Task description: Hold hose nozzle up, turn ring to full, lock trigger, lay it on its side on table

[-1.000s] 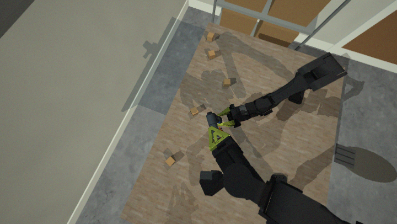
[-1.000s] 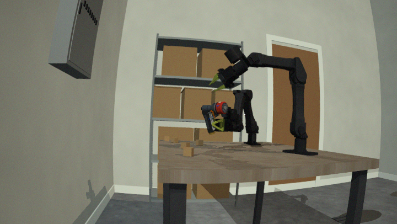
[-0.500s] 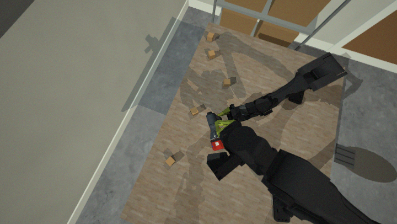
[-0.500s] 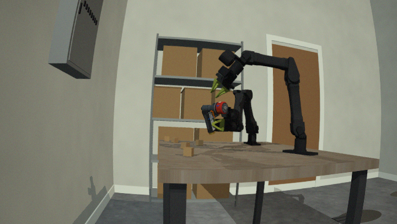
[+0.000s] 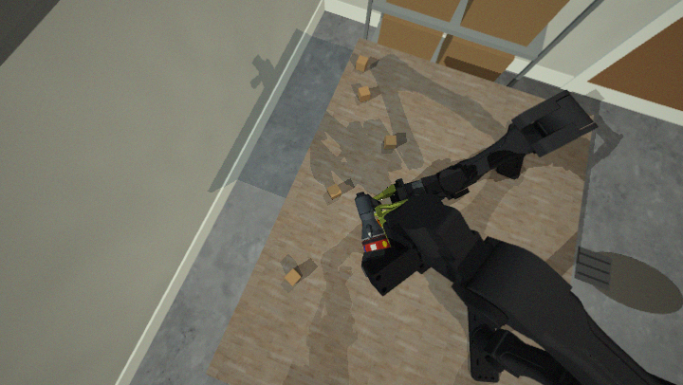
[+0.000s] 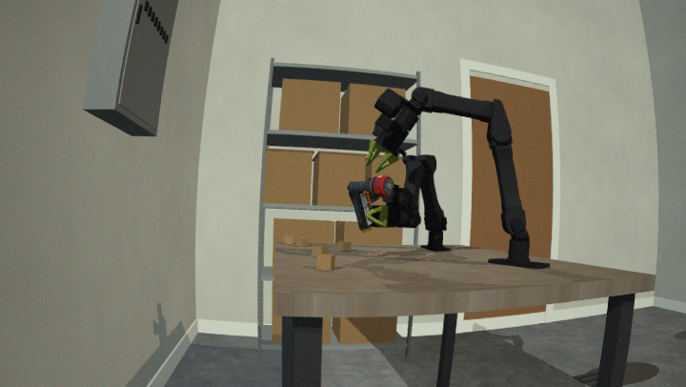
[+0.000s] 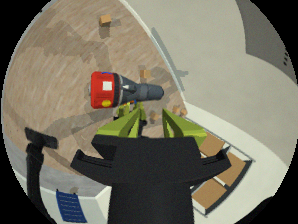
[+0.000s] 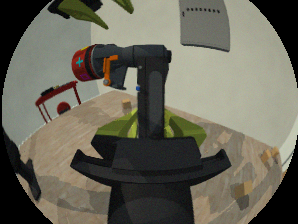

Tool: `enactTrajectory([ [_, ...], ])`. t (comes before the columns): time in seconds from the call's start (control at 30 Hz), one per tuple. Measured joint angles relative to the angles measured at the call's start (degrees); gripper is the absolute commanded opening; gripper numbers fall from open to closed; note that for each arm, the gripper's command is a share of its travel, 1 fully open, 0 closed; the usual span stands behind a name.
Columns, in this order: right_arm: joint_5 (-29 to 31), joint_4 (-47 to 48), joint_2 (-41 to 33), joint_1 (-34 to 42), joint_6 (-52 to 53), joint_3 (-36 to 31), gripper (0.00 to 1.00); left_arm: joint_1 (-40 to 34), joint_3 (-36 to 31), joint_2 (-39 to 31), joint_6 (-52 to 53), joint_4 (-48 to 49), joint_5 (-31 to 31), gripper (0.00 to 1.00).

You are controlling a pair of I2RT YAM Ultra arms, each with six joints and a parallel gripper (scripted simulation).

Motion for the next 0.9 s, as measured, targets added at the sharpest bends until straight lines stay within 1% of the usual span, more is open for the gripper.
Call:
enactTrajectory([
  [0.3,0.0,0.0,0.0,0.0,0.0,0.0,0.35,-4.57,4.15,2.16,4.55,-8.0,-8.09,0.37],
  [0.6,0.0,0.0,0.0,0.0,0.0,0.0,0.35,-10.8,11.37,6.27,10.12,-18.53,-18.8,0.37],
  [0.73,0.0,0.0,0.0,0.0,0.0,0.0,0.35,-12.04,13.97,8.22,10.56,-21.11,-20.5,0.37],
  [0.9,0.0,0.0,0.0,0.0,0.0,0.0,0.35,-12.11,14.51,8.5,10.21,-22.01,-20.7,0.37],
])
